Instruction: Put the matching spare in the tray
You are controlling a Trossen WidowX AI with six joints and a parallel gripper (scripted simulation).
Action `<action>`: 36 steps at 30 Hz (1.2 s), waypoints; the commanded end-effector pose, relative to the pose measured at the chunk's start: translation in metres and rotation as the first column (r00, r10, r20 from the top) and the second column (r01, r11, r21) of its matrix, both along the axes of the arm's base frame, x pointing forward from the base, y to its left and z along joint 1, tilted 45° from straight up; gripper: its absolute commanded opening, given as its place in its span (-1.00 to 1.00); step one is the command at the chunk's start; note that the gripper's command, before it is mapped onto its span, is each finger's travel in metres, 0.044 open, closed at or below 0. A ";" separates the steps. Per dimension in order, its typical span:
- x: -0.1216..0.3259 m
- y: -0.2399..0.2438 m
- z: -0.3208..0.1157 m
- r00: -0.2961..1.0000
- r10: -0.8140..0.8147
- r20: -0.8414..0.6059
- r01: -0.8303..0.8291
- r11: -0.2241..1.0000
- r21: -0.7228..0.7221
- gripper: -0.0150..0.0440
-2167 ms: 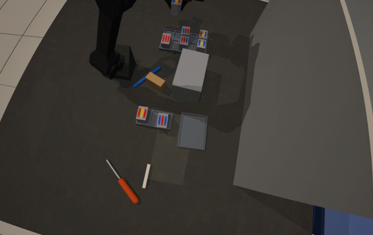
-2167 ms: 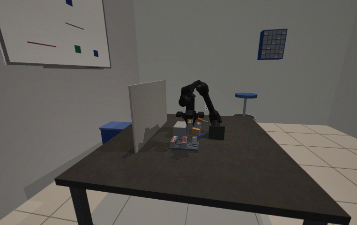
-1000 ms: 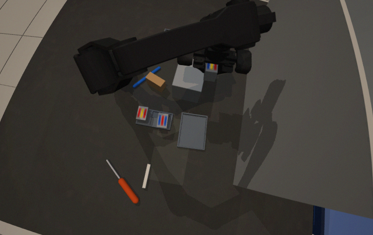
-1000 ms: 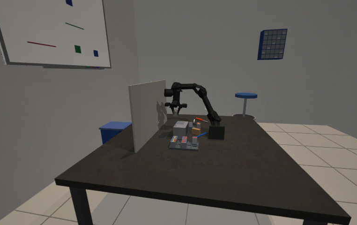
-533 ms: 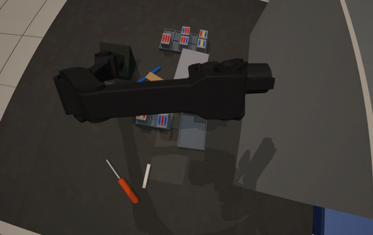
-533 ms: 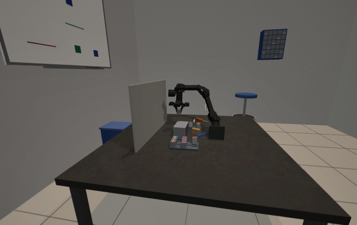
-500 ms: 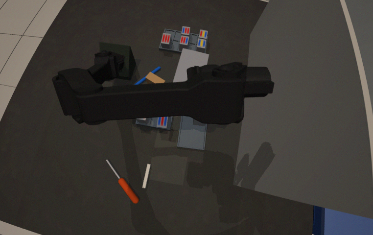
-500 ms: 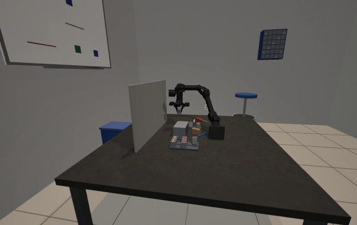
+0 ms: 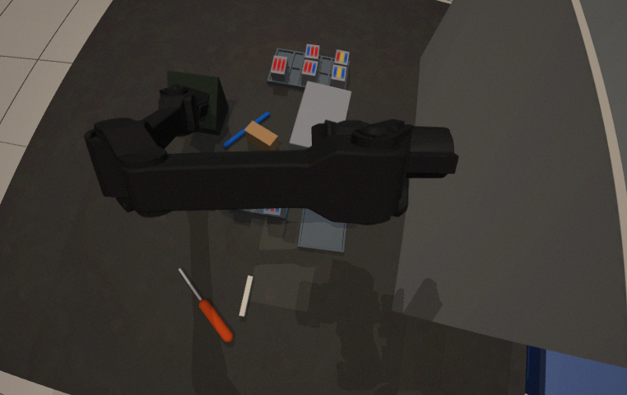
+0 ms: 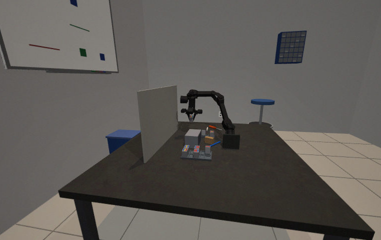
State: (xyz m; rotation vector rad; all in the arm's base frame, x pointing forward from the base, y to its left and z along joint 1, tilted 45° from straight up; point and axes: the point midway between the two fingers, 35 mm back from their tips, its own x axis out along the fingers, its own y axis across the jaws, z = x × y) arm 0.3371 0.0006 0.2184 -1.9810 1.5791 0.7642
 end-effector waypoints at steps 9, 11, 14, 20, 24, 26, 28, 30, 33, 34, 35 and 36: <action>0.002 -0.007 -0.009 1.000 0.001 -0.012 -0.001 1.000 -0.003 -0.49; 0.003 -0.008 -0.010 1.000 0.001 -0.012 -0.001 1.000 -0.002 -0.49; 0.003 -0.010 -0.012 1.000 0.000 -0.013 0.000 1.000 -0.002 -0.49; 0.005 -0.013 -0.015 1.000 -0.001 -0.014 0.001 1.000 0.000 -0.49; 0.005 -0.015 -0.018 1.000 -0.001 -0.015 0.001 1.000 0.001 -0.49; 0.006 -0.016 -0.019 1.000 -0.002 -0.016 0.002 1.000 0.001 -0.49; 0.006 -0.017 -0.020 1.000 -0.002 -0.016 0.002 1.000 0.002 -0.49; 0.007 -0.018 -0.021 1.000 -0.003 -0.016 0.003 1.000 0.002 -0.49; 0.007 -0.020 -0.023 1.000 -0.003 -0.017 0.003 1.000 0.003 -0.49; 0.008 -0.021 -0.024 1.000 -0.003 -0.017 0.003 1.000 0.003 -0.49; 0.008 -0.021 -0.024 1.000 -0.003 -0.017 0.003 1.000 0.003 -0.49; 0.008 -0.022 -0.025 1.000 -0.004 -0.018 0.004 1.000 0.003 -0.49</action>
